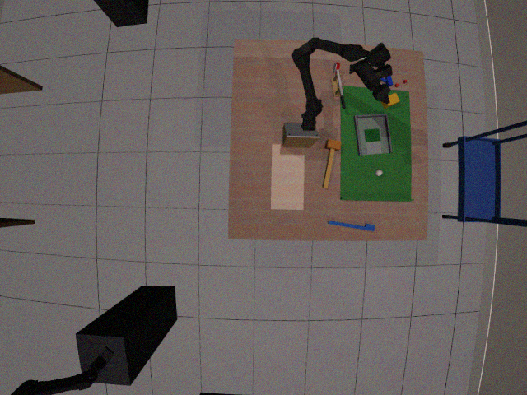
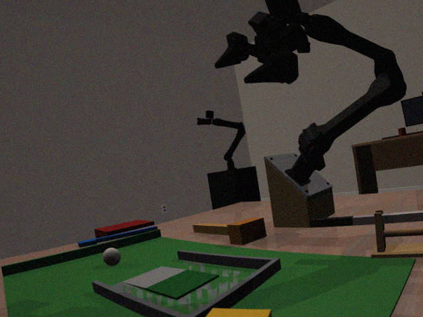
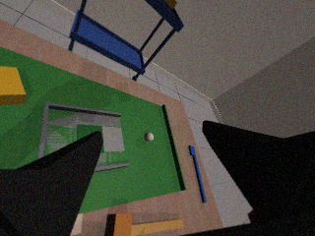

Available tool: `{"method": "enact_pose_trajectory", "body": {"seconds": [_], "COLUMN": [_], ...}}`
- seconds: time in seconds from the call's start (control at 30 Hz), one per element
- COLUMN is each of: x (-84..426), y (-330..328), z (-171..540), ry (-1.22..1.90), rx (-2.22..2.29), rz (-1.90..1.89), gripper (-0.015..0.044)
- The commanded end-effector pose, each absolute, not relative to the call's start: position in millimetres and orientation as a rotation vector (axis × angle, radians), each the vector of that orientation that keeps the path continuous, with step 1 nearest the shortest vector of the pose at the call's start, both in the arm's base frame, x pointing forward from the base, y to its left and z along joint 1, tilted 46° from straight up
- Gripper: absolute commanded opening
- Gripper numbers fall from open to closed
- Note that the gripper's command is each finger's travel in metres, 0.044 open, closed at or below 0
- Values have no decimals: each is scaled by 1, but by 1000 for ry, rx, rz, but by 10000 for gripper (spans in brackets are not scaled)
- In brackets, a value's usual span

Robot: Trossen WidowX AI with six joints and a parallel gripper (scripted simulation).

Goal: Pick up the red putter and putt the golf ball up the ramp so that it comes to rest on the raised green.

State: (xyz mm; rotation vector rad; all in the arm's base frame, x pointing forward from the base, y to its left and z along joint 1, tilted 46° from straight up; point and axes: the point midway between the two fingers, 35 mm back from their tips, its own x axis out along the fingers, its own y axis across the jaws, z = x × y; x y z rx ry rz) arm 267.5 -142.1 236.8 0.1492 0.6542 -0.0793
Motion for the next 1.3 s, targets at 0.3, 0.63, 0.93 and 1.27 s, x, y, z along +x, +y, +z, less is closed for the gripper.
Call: {"method": "enact_pose_trajectory", "body": {"seconds": [0.3, 0.63, 0.93, 1.27], "x": [286, 245, 242, 242], "y": [44, 135, 136, 152], "z": [174, 157, 156, 141], "ry": [582, 300, 300, 298], "rx": [-349, -501, -501, -500], "rz": [1013, 1531, 1531, 1531], "gripper": [440, 440, 440, 440]}}
